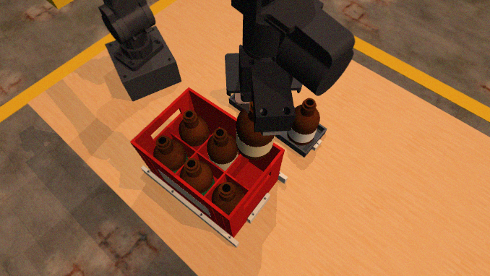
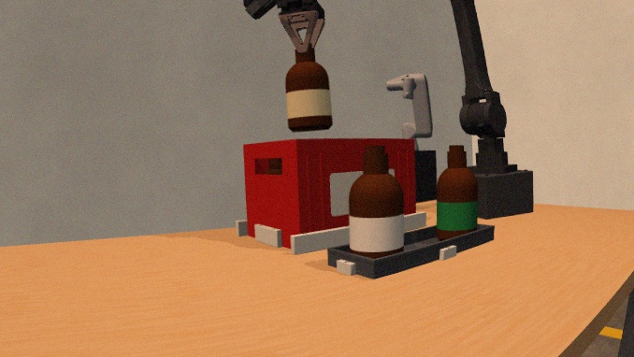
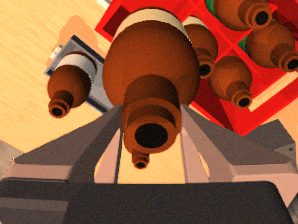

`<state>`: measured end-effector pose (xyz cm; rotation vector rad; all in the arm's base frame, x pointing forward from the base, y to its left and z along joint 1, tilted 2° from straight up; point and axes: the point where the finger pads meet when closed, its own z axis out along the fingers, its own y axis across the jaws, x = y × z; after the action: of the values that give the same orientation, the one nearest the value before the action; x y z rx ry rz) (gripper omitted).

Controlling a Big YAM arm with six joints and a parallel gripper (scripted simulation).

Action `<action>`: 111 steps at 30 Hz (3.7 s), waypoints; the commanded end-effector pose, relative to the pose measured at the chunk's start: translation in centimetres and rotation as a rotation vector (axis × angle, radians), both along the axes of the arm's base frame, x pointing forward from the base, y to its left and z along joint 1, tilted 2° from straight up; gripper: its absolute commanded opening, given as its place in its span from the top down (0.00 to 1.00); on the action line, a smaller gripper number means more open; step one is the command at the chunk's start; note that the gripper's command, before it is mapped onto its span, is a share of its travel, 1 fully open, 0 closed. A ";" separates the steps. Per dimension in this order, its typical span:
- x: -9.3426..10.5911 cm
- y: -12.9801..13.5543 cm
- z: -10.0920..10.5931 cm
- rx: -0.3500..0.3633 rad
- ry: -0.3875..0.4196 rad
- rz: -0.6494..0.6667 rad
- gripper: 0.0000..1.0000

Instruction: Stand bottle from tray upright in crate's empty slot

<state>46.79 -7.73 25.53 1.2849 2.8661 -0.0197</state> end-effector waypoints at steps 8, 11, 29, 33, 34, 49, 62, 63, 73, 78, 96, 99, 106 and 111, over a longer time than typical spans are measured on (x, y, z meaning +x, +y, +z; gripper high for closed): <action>1.9 -1.1 4.5 -0.014 -0.099 -0.001 1.00; 1.9 -1.1 4.5 -0.014 -0.099 -0.001 1.00; 1.9 -1.1 4.5 -0.014 -0.099 -0.001 1.00; 1.9 -1.1 4.5 -0.014 -0.099 -0.001 1.00; 1.9 -1.1 4.5 -0.014 -0.099 -0.001 1.00; 2.1 -1.6 4.2 -0.014 -0.095 -0.001 1.00; 2.1 -2.3 4.9 -0.019 -0.119 0.000 1.00; 2.1 -2.3 4.9 -0.019 -0.118 0.000 1.00; 2.2 -2.4 4.7 -0.019 -0.116 -0.001 1.00; 2.2 -2.4 4.7 -0.019 -0.116 -0.001 1.00; 2.2 -2.4 4.7 -0.019 -0.116 -0.001 1.00; 2.2 -2.4 4.7 -0.019 -0.116 -0.001 1.00; 2.2 -2.4 4.7 -0.019 -0.117 0.000 1.00; 2.3 -2.4 4.7 -0.020 -0.121 0.000 1.00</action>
<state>46.94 -8.88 25.38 1.2849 2.8686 -0.0192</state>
